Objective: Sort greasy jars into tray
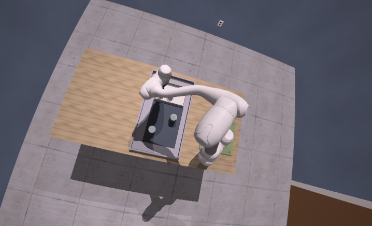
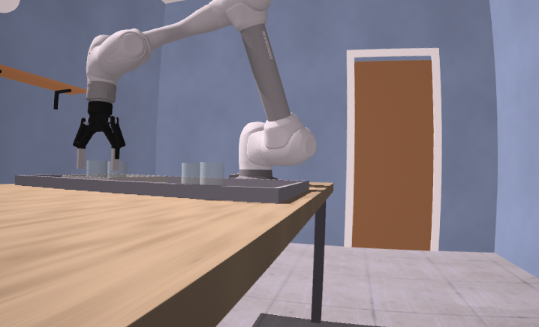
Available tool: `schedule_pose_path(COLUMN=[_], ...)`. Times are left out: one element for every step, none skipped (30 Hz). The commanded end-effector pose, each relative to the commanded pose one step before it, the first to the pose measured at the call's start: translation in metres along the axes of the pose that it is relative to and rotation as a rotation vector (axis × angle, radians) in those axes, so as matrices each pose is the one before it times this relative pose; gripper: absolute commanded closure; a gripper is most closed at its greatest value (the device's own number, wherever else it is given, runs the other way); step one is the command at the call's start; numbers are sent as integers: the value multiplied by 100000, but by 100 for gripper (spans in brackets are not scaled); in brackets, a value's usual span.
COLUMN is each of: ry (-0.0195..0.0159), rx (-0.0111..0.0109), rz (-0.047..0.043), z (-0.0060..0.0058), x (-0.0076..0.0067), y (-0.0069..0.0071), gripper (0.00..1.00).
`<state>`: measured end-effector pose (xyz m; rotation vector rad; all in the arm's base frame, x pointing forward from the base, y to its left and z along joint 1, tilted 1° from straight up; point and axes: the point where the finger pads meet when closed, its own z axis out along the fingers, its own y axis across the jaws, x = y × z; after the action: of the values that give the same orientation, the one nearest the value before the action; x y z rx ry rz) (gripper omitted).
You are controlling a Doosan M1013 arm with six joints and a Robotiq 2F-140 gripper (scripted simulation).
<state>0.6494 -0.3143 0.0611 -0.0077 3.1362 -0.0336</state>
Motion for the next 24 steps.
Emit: schedule_pose_path(ry=[439, 0, 0, 0, 0, 0, 0, 0, 0, 0, 0, 0, 0, 0, 0, 0, 0, 0, 0, 0, 0, 0, 0, 0], rx=[-536, 0, 0, 0, 0, 0, 0, 0, 0, 0, 0, 0, 0, 0, 0, 0, 0, 0, 0, 0, 0, 0, 0, 0], rz=[-339, 0, 0, 0, 0, 0, 0, 0, 0, 0, 0, 0, 0, 0, 0, 0, 0, 0, 0, 0, 0, 0, 0, 0], z=[555, 0, 0, 0, 0, 0, 0, 0, -391, -391, -391, -391, -391, -391, -391, -391, -391, -391, -391, 0, 0, -391, -391, -391], x=[372, 0, 0, 0, 0, 0, 0, 0, 0, 0, 0, 0, 0, 0, 0, 0, 0, 0, 0, 0, 0, 0, 0, 0], y=[86, 0, 0, 0, 0, 0, 0, 0, 0, 0, 0, 0, 0, 0, 0, 0, 0, 0, 0, 0, 0, 0, 0, 0], gripper=[0, 0, 0, 0, 0, 0, 0, 0, 0, 0, 0, 0, 0, 0, 0, 0, 0, 0, 0, 0, 0, 0, 0, 0])
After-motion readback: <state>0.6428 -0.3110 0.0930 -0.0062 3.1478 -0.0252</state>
